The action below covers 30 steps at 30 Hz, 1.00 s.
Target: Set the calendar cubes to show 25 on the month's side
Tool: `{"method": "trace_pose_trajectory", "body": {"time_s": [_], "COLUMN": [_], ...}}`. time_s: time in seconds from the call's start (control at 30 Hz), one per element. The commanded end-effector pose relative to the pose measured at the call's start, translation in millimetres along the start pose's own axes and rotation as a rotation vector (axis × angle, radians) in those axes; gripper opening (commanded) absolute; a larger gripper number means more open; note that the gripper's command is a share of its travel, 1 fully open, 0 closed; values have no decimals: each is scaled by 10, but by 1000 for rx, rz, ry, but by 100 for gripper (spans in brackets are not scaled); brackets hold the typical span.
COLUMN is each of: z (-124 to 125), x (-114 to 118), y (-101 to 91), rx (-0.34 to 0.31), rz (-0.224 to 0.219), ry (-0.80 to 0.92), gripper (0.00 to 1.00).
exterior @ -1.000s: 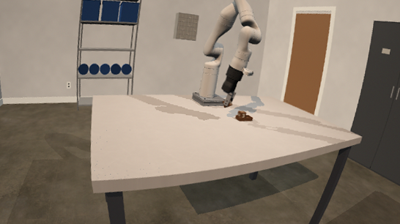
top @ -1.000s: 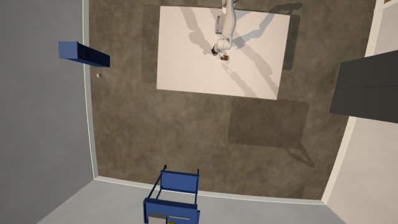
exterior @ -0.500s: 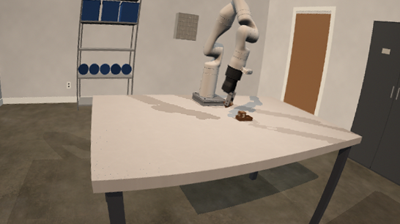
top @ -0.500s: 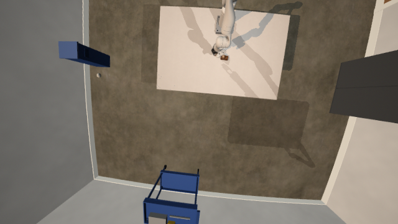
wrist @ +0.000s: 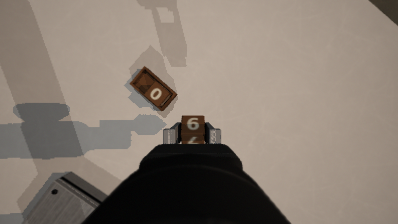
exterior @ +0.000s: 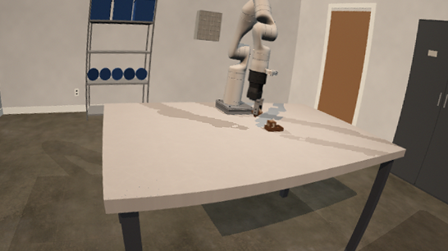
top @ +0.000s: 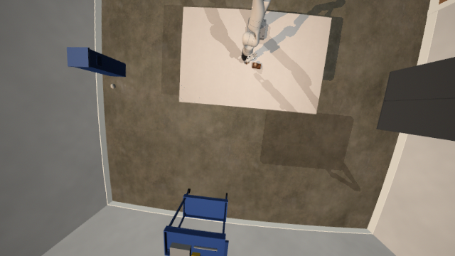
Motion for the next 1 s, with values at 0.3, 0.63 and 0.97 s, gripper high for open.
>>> {"method": "trace_pose_trajectory", "body": {"time_s": [0.3, 0.63, 0.97], "z": [-96, -103, -129], "x": [79, 73, 60], "y": [-42, -31, -2], "rx": [45, 56, 94], "rz": [-1, 7, 32], "ry": [26, 25, 21], "gripper": [60, 60, 60]}}
Point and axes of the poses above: the point where the finger pads meet when closed, its own y axis out along the fingers, its own x axis across the jaws, z = x × y, the point moved 6 cm from there along -y, back along the fingers, and after that the axes turned 15 degrees about y, right-handed, at the moved point
